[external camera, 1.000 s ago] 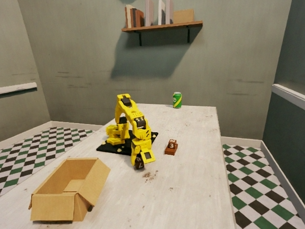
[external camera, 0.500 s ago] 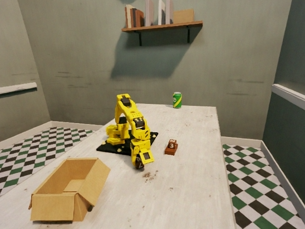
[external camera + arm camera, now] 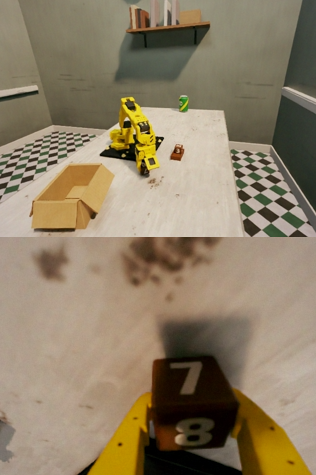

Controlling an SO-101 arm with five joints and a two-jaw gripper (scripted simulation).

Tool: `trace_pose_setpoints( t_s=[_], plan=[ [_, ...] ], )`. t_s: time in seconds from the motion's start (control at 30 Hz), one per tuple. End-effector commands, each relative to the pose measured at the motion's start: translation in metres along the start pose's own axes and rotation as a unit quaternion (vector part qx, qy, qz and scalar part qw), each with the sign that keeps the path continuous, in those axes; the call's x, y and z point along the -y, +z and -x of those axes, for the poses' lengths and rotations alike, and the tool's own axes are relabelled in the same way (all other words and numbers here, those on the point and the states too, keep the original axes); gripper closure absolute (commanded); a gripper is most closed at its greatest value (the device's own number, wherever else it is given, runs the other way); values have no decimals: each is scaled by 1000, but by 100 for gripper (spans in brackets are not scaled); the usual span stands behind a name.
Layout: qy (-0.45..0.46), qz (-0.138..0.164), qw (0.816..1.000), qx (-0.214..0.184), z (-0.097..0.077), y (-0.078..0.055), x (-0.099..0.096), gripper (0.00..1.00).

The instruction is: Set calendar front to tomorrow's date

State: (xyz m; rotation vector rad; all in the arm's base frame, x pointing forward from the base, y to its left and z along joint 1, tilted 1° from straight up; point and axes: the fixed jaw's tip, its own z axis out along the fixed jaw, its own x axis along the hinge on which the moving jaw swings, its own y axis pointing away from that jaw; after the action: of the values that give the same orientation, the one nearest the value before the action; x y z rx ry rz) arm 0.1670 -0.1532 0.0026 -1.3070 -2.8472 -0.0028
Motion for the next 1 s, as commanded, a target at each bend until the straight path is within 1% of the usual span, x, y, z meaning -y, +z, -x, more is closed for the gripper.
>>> trace_pose_setpoints(
  t_s=[0.0, 0.2, 0.27, 0.53, 0.67, 0.97],
  plan=[
    [0, 0, 1000, -10, -4, 4, 2, 83],
    [0, 0, 1000, -10, -4, 4, 2, 90],
    [0, 0, 1000, -10, -4, 4, 2, 90],
    [0, 0, 1000, -10, -4, 4, 2, 98],
    [0, 0, 1000, -10, -4, 4, 2, 100],
    [0, 0, 1000, -10, -3, 3, 2, 100]
  ],
)
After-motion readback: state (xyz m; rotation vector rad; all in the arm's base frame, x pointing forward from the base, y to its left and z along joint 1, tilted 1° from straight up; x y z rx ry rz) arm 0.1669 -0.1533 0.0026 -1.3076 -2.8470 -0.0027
